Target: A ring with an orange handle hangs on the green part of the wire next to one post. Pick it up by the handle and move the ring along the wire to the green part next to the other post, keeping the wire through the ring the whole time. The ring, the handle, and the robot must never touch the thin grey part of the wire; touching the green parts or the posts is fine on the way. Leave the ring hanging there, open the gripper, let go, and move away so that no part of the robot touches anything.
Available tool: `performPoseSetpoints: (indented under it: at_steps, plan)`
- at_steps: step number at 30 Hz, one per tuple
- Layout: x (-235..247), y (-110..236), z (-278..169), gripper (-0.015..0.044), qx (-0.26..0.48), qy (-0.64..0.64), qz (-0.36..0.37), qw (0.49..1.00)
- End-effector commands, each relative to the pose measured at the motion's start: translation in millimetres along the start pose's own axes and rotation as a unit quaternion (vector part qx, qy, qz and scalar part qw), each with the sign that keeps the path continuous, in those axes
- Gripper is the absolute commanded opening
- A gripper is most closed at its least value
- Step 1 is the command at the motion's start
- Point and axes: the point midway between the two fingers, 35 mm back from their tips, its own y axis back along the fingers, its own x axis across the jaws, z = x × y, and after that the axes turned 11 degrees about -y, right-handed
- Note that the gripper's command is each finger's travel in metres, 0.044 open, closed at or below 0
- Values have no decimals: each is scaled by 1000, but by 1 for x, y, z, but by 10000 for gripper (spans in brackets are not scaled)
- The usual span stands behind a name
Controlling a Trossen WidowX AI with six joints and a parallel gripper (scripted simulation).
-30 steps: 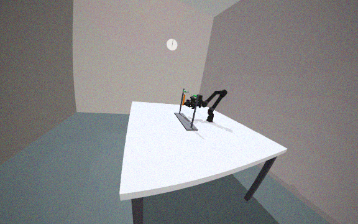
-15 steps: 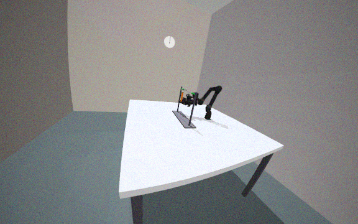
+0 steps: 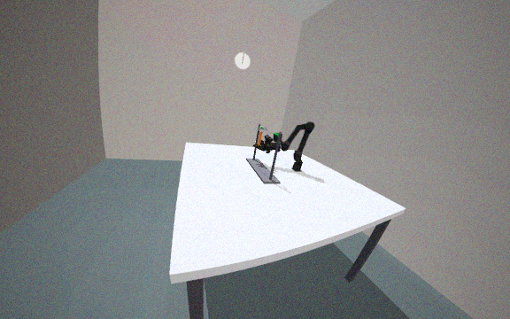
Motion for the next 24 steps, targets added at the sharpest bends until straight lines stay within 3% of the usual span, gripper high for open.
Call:
performPoseSetpoints:
  at_steps: [1,16,24]
  plan:
    - [0,-1,1,160,-2,-1,-1,1000]
    - [0,-1,1,160,-2,-1,-1,1000]
    - [0,-1,0,-50,0,0,0,1000]
